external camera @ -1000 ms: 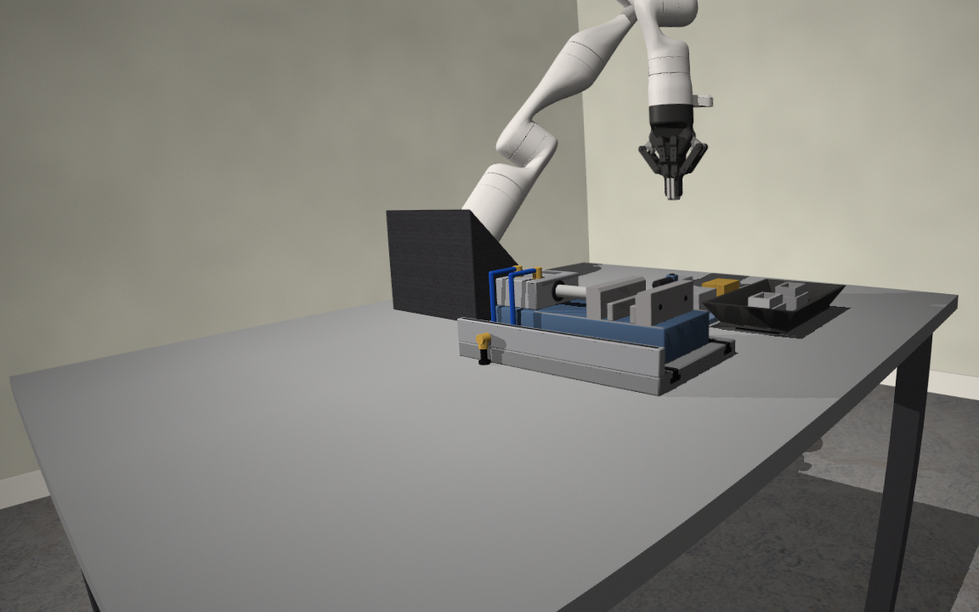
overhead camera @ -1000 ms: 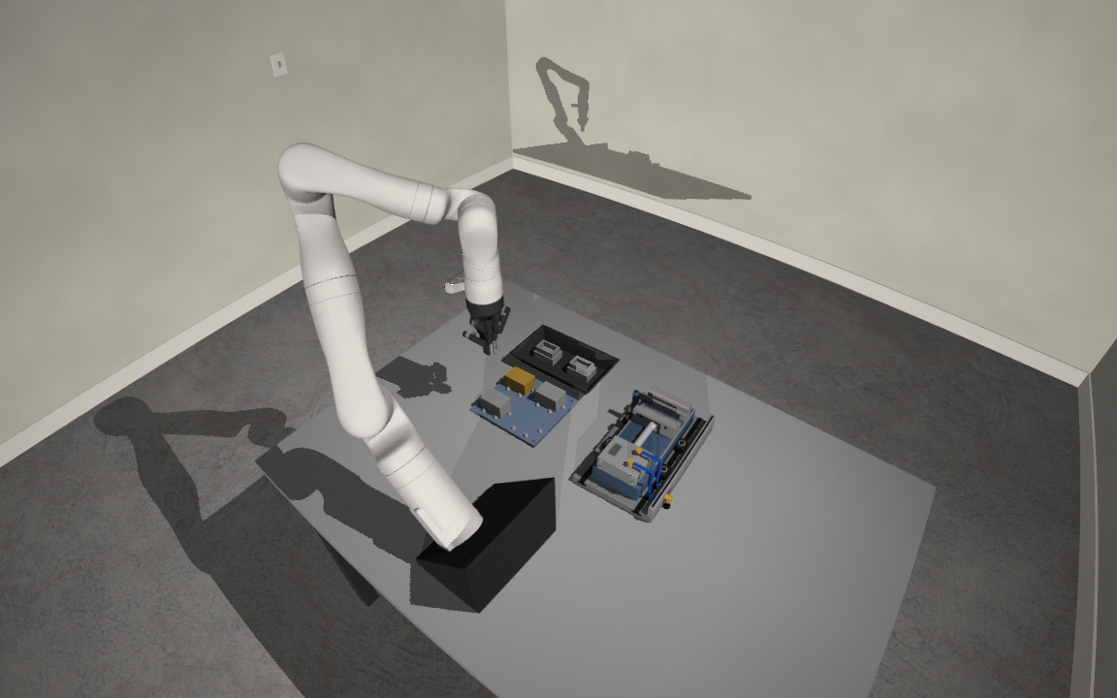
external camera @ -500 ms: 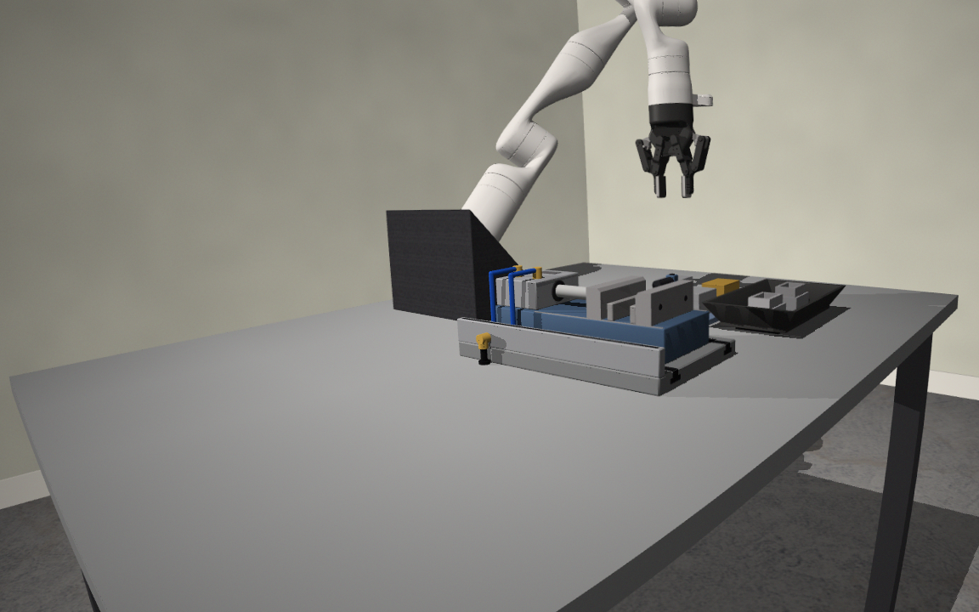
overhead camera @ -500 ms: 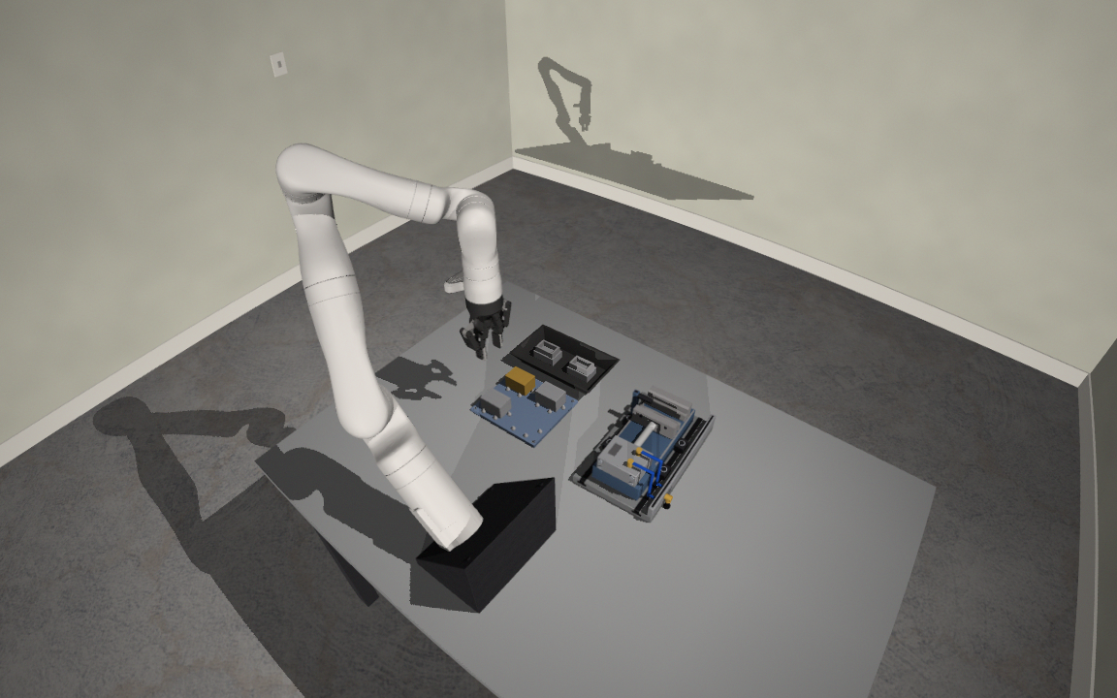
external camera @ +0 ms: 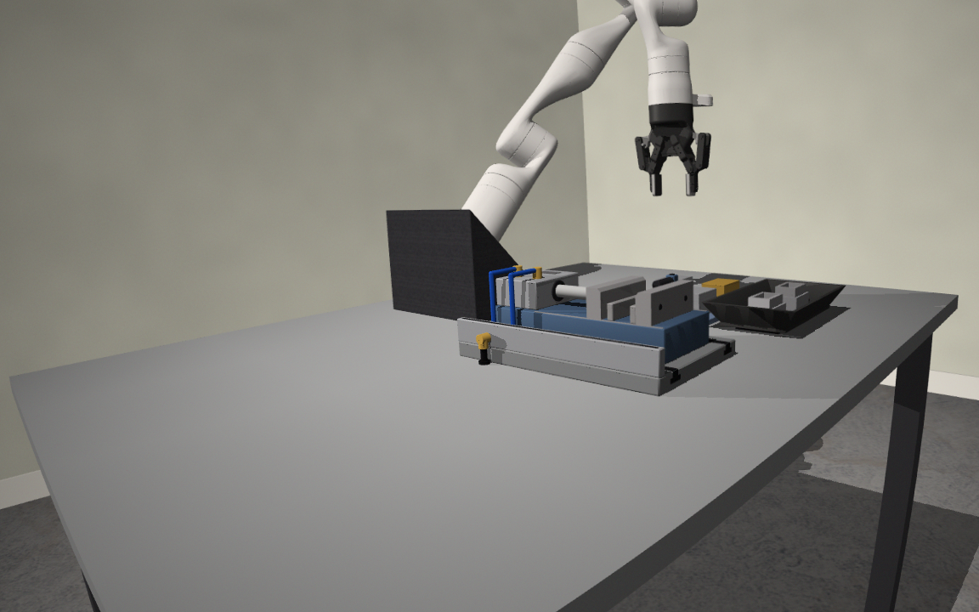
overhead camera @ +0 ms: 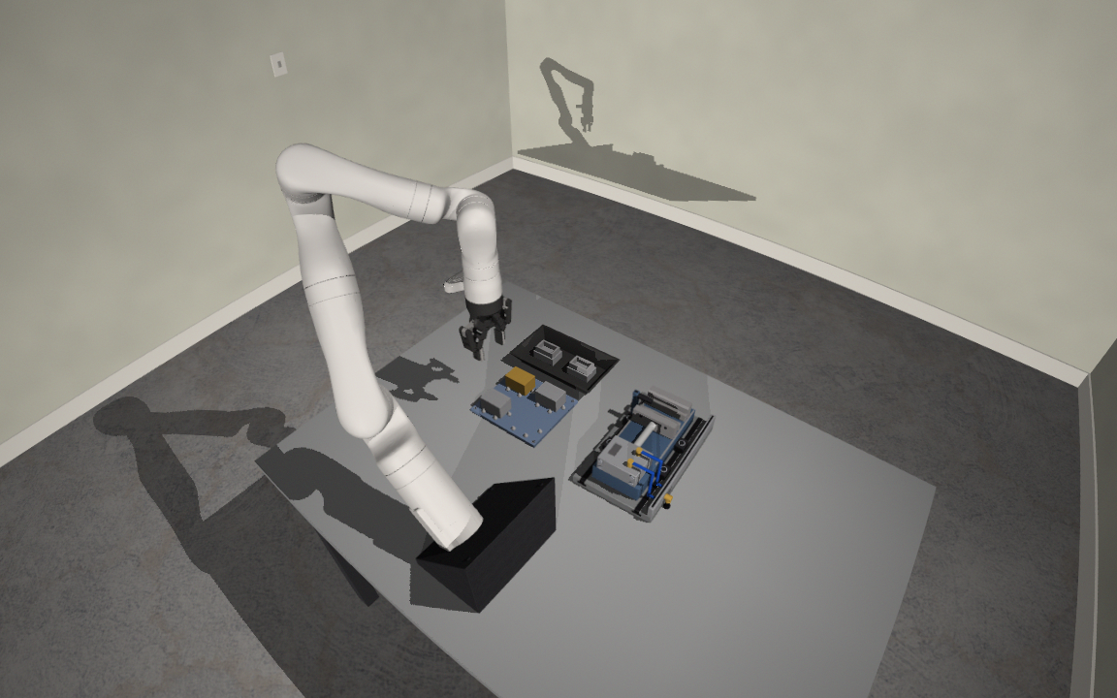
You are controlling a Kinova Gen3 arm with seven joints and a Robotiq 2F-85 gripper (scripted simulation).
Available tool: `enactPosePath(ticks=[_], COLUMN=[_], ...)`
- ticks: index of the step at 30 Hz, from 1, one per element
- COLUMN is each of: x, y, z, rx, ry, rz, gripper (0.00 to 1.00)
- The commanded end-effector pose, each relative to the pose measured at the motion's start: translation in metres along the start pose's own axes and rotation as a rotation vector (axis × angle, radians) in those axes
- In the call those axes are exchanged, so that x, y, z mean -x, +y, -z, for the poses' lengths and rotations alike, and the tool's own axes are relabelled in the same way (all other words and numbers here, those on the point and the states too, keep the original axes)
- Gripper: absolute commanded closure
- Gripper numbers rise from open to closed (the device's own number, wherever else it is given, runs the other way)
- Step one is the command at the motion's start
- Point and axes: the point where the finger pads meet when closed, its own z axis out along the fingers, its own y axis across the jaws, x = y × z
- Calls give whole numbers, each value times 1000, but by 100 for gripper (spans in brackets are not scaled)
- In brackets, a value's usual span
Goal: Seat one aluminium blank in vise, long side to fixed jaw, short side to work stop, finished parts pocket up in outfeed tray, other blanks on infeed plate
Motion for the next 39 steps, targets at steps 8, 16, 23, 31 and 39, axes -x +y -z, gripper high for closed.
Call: enactPosePath(ticks=[8, 16, 23, 31, 39], x=[0, 0, 0, 0, 0], y=[0, 0, 0, 0, -1], z=[0, -10, -22, -51, -76], rx=[1, 2, 2, 2, 2], ry=[0, 1, 1, 1, 1], rz=[0, 2, 2, 2, 2], gripper=[33, 33, 33, 33, 33])
